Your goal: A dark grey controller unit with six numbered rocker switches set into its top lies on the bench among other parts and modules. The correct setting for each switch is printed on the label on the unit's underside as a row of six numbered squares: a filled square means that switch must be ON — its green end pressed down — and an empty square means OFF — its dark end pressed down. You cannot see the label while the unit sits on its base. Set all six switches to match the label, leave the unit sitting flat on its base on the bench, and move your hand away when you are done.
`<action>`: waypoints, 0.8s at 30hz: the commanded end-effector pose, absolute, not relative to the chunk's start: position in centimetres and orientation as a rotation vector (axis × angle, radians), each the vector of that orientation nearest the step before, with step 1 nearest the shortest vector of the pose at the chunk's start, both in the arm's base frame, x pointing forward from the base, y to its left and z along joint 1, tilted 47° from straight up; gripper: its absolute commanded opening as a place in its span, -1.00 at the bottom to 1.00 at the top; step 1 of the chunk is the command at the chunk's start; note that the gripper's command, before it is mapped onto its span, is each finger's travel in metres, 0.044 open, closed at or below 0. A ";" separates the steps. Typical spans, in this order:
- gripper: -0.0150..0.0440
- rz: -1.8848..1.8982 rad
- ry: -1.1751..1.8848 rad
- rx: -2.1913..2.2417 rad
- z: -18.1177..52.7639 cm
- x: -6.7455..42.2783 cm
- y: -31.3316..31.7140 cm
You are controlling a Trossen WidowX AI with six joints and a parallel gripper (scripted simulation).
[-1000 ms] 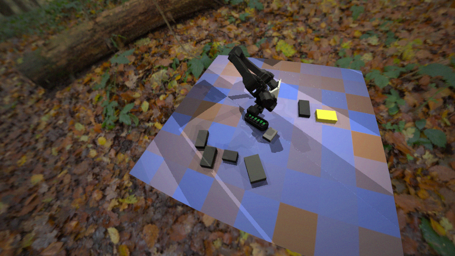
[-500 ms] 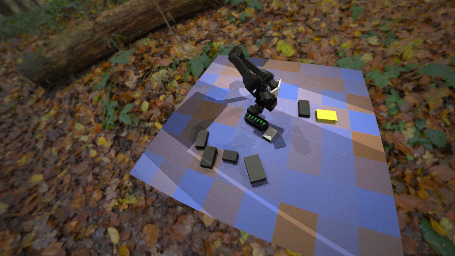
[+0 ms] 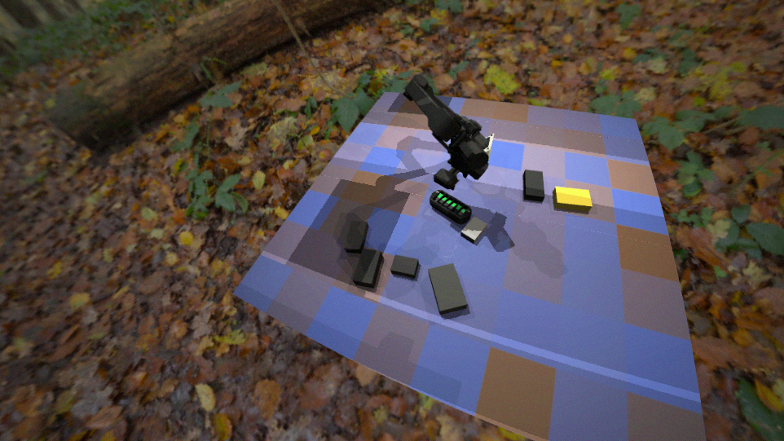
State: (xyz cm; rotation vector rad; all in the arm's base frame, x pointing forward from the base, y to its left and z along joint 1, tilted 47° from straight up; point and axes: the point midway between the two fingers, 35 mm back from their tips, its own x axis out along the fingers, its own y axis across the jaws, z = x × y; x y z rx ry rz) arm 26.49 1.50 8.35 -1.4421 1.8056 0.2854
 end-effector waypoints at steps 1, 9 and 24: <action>0.13 0.284 1.807 -1.433 8.4 26.5 1.6; -0.49 0.284 1.807 -1.433 8.4 26.5 1.6; -0.14 0.285 1.804 -1.441 8.5 26.5 1.6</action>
